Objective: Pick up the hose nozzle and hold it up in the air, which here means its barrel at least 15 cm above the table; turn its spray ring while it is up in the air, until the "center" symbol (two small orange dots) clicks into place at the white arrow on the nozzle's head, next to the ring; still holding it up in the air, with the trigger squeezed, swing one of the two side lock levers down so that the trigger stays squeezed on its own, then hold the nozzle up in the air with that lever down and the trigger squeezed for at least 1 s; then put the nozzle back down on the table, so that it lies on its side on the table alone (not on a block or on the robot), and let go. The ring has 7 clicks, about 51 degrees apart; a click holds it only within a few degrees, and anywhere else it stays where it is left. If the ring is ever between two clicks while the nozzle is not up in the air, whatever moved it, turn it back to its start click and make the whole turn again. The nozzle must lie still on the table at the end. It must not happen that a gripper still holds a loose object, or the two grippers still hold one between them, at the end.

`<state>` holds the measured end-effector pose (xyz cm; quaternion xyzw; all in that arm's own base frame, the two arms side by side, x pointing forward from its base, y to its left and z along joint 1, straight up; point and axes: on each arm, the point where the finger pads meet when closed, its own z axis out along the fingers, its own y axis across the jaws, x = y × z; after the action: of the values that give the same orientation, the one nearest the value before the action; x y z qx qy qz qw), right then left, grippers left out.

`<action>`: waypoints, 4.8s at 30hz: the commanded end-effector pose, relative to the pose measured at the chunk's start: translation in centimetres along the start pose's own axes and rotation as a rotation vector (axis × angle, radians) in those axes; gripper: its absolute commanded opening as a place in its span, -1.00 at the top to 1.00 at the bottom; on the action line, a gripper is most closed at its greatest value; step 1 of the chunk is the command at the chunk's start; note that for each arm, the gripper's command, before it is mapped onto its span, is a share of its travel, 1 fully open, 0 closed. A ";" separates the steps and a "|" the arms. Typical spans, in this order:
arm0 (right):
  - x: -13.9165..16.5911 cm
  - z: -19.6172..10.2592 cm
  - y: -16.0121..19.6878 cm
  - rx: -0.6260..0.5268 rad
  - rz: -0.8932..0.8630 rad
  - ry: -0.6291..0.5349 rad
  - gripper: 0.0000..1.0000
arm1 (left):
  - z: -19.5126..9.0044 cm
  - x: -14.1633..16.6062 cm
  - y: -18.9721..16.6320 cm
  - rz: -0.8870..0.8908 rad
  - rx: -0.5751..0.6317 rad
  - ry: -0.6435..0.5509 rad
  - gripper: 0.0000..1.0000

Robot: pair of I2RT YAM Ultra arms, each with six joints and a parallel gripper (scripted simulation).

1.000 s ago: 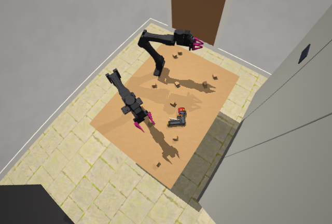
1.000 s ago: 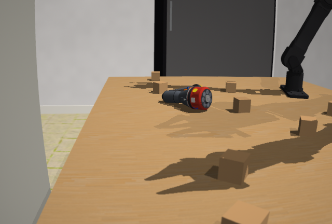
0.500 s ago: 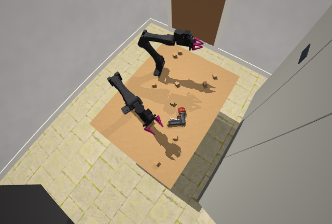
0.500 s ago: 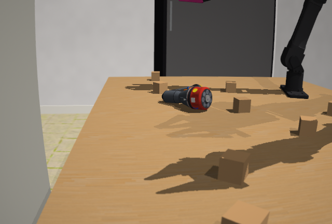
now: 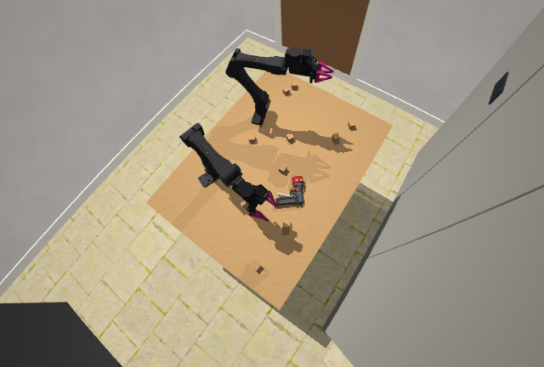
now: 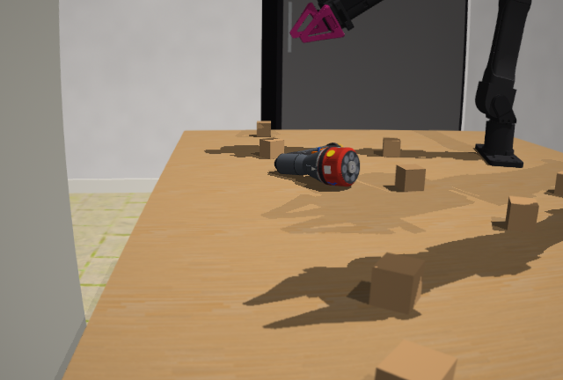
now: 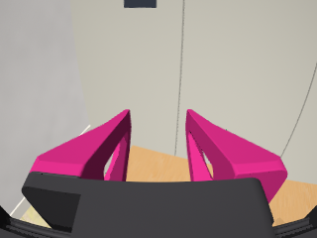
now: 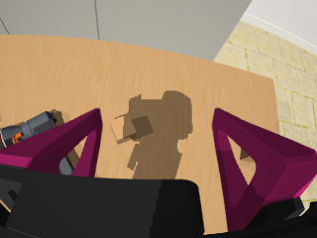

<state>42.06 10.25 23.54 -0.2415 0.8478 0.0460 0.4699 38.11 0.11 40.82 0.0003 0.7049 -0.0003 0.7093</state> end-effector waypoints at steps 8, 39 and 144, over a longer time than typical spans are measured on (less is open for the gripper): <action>3.4 2.6 4.6 -0.191 -0.111 0.167 -0.55 | 0.0 -2.4 0.0 -0.006 -0.001 -0.055 0.25; 14.1 6.0 15.0 -0.620 -0.284 0.520 -0.55 | 0.0 -2.4 0.0 -0.006 -0.001 -0.055 0.25; 11.3 8.2 16.7 -0.595 -0.281 0.396 0.29 | 0.0 -2.4 0.0 -0.006 -0.001 -0.055 0.25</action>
<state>34.48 21.44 3.94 -0.4798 0.8480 0.1612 0.1571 38.11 0.11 40.82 0.0003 0.7049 -0.0003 0.7093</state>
